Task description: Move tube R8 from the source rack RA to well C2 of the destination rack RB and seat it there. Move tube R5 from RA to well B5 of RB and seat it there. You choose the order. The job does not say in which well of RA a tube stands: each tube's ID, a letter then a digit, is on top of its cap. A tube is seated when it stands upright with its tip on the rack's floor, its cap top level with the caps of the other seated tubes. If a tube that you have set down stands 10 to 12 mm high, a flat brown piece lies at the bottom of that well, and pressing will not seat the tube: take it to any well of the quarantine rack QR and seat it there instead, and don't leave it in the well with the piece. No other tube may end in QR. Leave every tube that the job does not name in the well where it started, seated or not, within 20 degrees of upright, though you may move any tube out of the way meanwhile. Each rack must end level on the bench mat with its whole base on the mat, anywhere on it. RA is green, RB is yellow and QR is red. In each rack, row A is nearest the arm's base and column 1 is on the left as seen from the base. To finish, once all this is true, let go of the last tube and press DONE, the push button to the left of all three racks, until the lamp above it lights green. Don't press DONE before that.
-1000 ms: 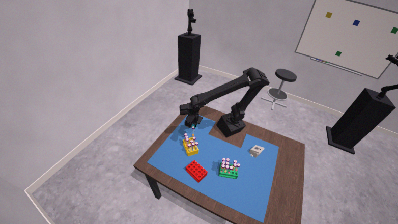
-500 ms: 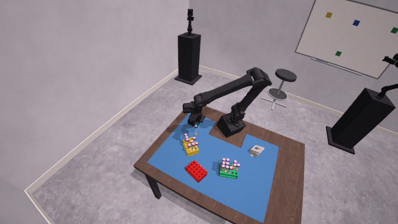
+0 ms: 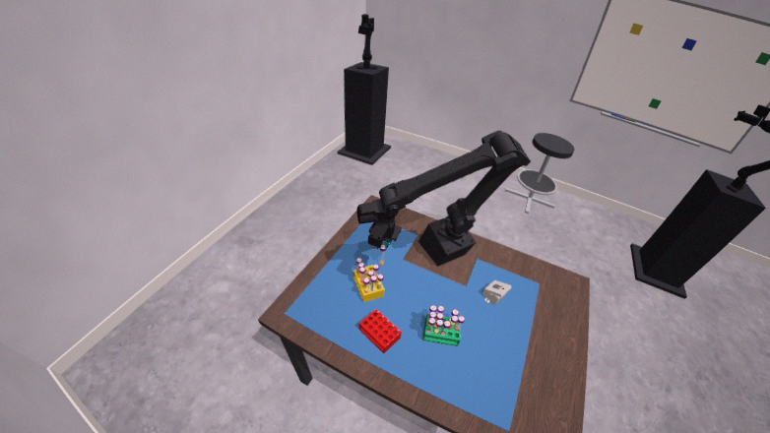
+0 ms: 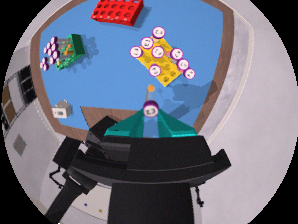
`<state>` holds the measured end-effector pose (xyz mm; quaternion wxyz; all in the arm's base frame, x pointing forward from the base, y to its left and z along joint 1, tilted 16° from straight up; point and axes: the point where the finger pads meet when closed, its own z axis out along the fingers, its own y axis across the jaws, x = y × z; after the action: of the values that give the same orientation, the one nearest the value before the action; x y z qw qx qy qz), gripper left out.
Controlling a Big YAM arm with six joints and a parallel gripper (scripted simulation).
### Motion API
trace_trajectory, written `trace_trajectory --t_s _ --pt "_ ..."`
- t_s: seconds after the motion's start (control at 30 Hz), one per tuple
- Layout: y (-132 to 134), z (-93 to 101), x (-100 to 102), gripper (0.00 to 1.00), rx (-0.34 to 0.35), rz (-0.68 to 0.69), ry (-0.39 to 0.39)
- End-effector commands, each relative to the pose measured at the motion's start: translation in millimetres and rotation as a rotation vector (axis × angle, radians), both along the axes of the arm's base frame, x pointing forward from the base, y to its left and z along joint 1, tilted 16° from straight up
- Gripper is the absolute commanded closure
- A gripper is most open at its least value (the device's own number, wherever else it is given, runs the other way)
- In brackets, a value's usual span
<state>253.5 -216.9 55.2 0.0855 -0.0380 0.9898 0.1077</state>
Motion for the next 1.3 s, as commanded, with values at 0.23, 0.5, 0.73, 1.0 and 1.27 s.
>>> trace_trajectory --t_s 0.23,0.5,0.73,1.0,1.27 --pt "5.1 29.0 36.0 1.00 -0.036 -0.023 -0.042" --pt "22.8 33.6 56.9 1.00 -0.025 -0.023 -0.036" --pt "43.6 30.1 56.8 1.00 -0.012 -0.022 -0.019" --pt "56.9 45.2 83.0 1.00 -0.019 -0.022 -0.035" --pt "77.9 32.7 84.6 1.00 0.006 -0.023 0.006"
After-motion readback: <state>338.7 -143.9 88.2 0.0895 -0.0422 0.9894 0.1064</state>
